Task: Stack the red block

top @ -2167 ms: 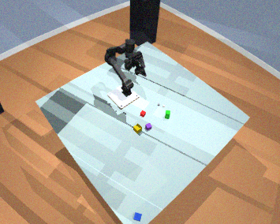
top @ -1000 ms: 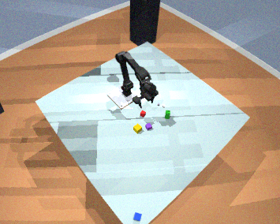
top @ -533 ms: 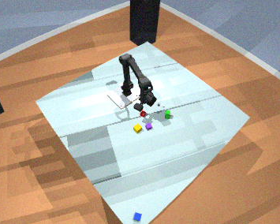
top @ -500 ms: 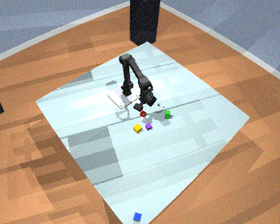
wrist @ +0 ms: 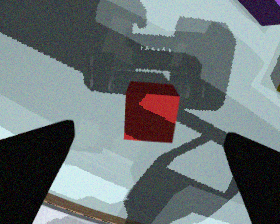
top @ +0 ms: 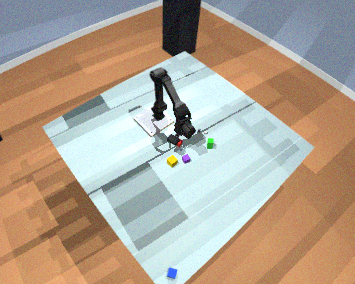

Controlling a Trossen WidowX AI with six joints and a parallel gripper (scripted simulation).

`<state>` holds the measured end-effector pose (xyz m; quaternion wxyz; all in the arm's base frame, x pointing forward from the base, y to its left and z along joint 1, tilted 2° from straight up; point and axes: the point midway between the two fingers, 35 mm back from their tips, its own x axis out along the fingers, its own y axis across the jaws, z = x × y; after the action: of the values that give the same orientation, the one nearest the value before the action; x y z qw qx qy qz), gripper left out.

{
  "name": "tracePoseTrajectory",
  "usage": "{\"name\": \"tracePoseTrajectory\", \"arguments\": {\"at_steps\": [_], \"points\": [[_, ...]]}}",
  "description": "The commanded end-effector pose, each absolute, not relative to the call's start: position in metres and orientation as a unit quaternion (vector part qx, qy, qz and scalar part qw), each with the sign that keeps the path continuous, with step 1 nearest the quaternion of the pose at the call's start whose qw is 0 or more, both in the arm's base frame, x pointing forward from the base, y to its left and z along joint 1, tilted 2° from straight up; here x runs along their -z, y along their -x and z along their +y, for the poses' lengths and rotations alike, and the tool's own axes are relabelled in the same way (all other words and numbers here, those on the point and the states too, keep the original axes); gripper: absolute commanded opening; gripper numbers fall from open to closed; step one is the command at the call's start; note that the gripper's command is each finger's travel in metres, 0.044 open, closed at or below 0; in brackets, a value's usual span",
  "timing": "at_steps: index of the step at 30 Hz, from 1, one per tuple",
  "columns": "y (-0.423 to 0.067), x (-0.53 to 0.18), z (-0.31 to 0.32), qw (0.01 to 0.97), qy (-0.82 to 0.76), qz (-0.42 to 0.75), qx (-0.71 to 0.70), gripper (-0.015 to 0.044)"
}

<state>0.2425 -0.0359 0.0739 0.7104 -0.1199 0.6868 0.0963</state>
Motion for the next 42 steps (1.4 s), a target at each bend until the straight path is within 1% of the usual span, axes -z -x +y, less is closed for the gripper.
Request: {"name": "tracePoseTrajectory", "arguments": {"at_steps": [1,26,41,42], "points": [[-0.244,-0.071,-0.035,0.713,0.119,0.684,-0.097,0.0440],[-0.246,-0.031,-0.036,0.713,0.119,0.684,-0.097,0.0440],[-0.245,-0.030,-0.036,0.713,0.119,0.684,-0.097,0.0440],[-0.245,-0.030,-0.036,0.713,0.119,0.684,-0.097,0.0414]]}}
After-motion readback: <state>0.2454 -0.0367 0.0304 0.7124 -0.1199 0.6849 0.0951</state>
